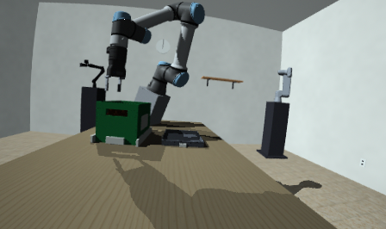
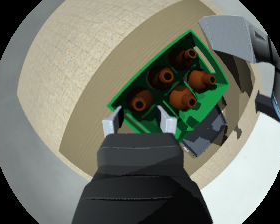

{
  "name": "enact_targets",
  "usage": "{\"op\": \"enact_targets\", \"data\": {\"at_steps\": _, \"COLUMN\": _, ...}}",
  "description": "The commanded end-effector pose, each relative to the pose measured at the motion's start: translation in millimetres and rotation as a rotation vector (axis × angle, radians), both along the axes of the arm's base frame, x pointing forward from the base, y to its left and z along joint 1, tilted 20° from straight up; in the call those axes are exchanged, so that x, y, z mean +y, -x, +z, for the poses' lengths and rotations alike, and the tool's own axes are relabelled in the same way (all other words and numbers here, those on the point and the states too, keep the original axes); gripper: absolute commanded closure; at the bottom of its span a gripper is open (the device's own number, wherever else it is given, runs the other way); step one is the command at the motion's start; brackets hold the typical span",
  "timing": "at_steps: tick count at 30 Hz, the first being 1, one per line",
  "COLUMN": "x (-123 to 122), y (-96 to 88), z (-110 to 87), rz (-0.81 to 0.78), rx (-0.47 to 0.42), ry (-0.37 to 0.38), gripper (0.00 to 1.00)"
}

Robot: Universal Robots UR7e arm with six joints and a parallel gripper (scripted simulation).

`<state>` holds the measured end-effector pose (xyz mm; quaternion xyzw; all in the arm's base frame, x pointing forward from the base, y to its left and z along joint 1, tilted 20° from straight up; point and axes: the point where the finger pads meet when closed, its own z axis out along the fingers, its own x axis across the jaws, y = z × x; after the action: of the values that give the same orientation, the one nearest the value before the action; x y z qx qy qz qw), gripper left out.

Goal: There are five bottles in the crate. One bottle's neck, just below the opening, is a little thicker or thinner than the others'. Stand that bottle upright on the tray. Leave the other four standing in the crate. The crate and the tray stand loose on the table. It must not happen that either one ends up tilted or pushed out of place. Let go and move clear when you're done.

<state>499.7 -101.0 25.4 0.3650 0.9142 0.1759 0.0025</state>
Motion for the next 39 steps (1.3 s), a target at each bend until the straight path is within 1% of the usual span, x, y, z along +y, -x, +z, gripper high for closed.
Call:
{"op": "enact_targets", "data": {"at_steps": 1, "x": -1.0, "y": 0.0, "z": 2.4, "rz": 0.000, "rx": -0.001, "ry": 0.001, "gripper": 0.00}}
{"op": "enact_targets", "data": {"at_steps": 2, "x": -1.0, "y": 0.0, "z": 2.4, "rz": 0.000, "rx": -0.001, "ry": 0.001, "gripper": 0.00}}
{"op": "enact_targets", "data": {"at_steps": 3, "x": -1.0, "y": 0.0, "z": 2.4, "rz": 0.000, "rx": -0.001, "ry": 0.001, "gripper": 1.00}}
{"op": "enact_targets", "data": {"at_steps": 36, "x": -1.0, "y": 0.0, "z": 2.4, "rz": 0.000, "rx": -0.001, "ry": 0.001, "gripper": 1.00}}
{"op": "enact_targets", "data": {"at_steps": 39, "x": 5.3, "y": -0.1, "z": 4.6, "rz": 0.000, "rx": -0.001, "ry": 0.001, "gripper": 1.00}}
